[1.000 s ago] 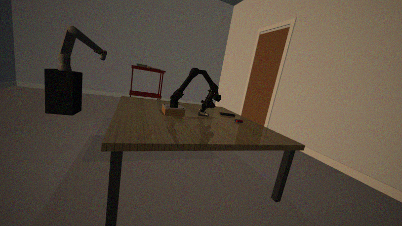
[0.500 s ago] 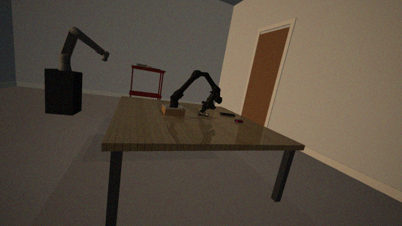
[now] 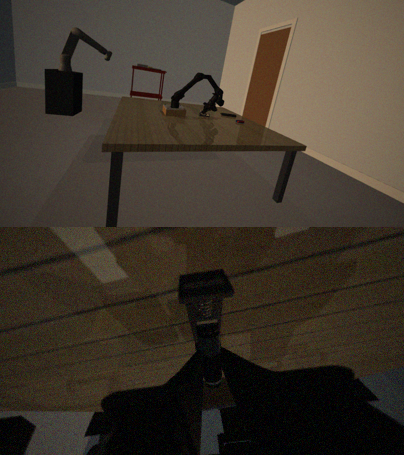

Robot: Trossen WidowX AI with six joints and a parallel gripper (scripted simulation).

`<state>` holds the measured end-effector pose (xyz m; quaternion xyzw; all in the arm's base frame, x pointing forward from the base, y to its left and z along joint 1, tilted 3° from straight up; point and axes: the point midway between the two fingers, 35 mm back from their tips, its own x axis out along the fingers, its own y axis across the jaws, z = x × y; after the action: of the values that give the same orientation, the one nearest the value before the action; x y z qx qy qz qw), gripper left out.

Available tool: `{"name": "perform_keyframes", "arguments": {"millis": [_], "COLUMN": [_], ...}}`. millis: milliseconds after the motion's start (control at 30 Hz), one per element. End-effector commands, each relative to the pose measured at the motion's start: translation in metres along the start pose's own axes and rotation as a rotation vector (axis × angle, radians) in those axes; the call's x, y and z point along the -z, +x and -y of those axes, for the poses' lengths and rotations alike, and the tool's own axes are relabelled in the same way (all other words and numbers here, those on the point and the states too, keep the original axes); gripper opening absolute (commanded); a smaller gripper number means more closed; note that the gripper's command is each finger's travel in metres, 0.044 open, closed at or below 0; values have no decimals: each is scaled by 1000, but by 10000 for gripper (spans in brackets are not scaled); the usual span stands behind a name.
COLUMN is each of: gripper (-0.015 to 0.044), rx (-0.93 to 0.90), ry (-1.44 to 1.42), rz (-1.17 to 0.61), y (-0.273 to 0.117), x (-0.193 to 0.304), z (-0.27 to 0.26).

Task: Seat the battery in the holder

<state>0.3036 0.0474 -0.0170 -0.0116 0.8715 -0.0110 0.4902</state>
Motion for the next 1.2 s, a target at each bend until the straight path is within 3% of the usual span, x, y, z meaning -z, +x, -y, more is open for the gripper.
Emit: {"name": "perform_keyframes", "arguments": {"millis": [0,1167], "gripper": [59,59], "rx": [0,4], "ry": [-3,-3], "rz": [-3,-9], "y": [-2,-9], "x": [0,-18], "z": [0,0]}}
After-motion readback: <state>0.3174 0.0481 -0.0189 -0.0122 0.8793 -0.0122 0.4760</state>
